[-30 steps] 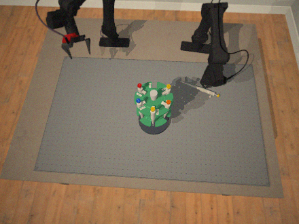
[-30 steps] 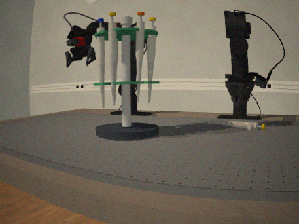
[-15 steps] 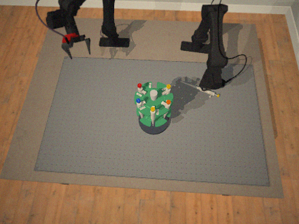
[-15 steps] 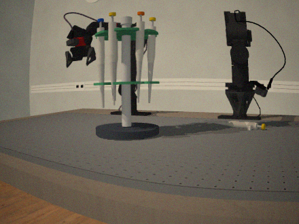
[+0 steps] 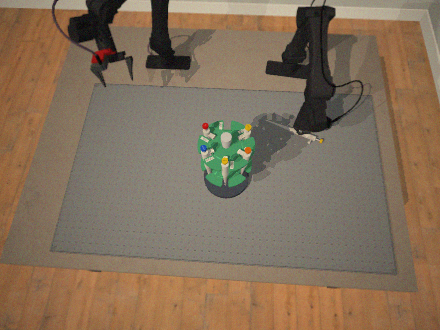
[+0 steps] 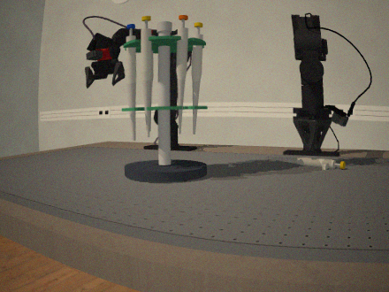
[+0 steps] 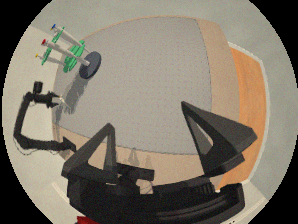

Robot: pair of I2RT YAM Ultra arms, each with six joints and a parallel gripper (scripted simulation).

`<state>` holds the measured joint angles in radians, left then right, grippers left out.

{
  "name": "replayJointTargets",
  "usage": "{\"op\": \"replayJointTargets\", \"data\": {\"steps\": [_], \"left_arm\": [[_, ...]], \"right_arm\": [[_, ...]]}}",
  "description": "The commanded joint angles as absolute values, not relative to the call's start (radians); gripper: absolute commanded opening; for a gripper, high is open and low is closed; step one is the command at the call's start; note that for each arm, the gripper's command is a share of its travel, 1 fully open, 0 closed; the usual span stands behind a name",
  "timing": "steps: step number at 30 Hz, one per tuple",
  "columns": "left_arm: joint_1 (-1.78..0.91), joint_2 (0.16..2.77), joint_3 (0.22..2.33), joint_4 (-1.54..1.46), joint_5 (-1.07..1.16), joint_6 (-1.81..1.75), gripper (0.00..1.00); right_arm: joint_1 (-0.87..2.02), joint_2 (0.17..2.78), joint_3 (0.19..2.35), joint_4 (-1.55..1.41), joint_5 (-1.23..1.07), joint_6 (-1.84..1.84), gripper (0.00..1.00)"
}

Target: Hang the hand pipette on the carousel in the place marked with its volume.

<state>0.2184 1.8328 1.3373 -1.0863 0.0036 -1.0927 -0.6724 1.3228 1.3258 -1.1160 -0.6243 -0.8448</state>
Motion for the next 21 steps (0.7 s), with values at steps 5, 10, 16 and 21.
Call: {"op": "replayJointTargets", "data": {"steps": [5, 10, 16, 21], "left_arm": [[0.22, 1.823, 1.344, -1.081, 0.0, -1.094, 0.54], [0.22, 1.823, 1.344, -1.081, 0.0, -1.094, 0.54], [0.231, 1.826, 1.374, -1.091, -0.009, -1.091, 0.54], [0.222, 1.829, 1.359, -1.09, 0.0, -1.091, 0.54]], "right_arm": [[-0.682, 1.317, 1.341, -1.103, -0.647, -0.857, 1.0], [-0.682, 1.317, 1.341, -1.103, -0.647, -0.857, 1.0], [-0.682, 1.317, 1.341, -1.103, -0.647, -0.857, 1.0], [-0.682, 1.317, 1.341, -1.103, -0.647, -0.857, 1.0]]}}
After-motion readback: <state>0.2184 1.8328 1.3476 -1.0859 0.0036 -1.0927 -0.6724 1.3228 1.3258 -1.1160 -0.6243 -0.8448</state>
